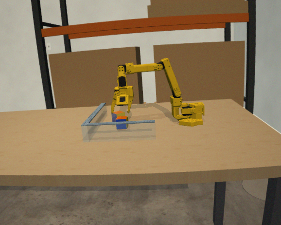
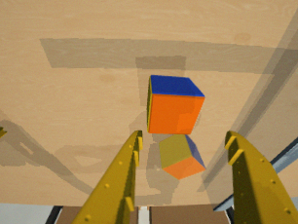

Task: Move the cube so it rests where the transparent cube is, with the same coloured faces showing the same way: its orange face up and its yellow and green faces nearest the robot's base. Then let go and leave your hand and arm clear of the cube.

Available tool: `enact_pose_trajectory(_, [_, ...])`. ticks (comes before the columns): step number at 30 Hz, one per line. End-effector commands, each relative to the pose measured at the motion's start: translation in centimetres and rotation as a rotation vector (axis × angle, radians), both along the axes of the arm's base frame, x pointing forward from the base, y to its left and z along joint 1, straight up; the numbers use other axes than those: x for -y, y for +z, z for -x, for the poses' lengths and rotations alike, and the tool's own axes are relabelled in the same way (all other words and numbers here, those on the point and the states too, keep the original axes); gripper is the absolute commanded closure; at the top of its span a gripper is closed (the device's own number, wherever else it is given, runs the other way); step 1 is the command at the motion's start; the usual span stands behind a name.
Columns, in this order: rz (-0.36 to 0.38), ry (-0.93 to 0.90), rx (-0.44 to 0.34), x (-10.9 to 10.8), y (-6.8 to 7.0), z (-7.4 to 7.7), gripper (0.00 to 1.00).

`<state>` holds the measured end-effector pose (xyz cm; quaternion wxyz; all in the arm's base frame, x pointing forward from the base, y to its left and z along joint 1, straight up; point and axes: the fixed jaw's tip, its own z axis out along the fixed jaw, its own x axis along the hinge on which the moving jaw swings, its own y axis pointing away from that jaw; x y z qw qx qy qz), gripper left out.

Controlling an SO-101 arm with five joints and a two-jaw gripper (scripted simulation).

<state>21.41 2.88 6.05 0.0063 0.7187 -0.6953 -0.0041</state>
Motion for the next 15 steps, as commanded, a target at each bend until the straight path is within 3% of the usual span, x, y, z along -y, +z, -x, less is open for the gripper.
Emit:
enact_pose_trajectory(1, [-0.014, 0.003, 0.099, -0.02, 1.8, -1.0, 0.65])
enact_pose_trajectory(4, [-0.014, 0.003, 0.099, -0.02, 1.8, -1.0, 0.65])
enact_pose_trajectory(5, [-0.015, -0.007, 0.112, 0.25, 2.7, -0.8, 0.65])
enact_pose_trajectory(15, [-0.015, -0.007, 0.112, 0.25, 2.7, -0.8, 0.65])
